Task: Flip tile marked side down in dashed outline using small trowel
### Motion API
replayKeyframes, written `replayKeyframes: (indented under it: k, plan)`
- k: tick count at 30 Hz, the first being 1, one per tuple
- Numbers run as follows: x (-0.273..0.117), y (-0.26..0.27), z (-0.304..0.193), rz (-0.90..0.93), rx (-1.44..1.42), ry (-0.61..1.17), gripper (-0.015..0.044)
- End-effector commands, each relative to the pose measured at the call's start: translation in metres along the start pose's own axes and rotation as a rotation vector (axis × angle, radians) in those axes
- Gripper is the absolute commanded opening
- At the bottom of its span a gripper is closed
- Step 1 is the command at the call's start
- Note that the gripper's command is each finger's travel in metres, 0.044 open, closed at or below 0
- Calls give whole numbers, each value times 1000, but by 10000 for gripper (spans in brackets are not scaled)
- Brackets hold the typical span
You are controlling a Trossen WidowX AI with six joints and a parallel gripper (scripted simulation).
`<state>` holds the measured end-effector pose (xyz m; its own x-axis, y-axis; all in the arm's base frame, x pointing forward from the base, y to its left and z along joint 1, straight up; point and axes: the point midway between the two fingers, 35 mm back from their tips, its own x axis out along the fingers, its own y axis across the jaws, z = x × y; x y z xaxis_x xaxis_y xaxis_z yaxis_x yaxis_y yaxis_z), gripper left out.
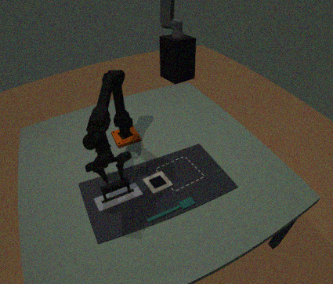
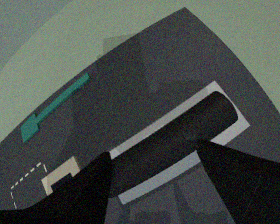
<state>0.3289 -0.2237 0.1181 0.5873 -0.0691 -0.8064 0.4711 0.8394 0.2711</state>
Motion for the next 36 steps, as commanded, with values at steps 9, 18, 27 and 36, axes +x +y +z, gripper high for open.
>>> replayKeyframes:
  k: [9, 18, 27, 36]
  plan:
    - [0, 0, -12, 65, 368, -71, 300]
    - [-1, -1, -21, 129, 662, -113, 300]
    - [-3, 0, -32, 208, 951, -139, 300]
    - [-4, 0, -36, 241, 1060, -143, 300]
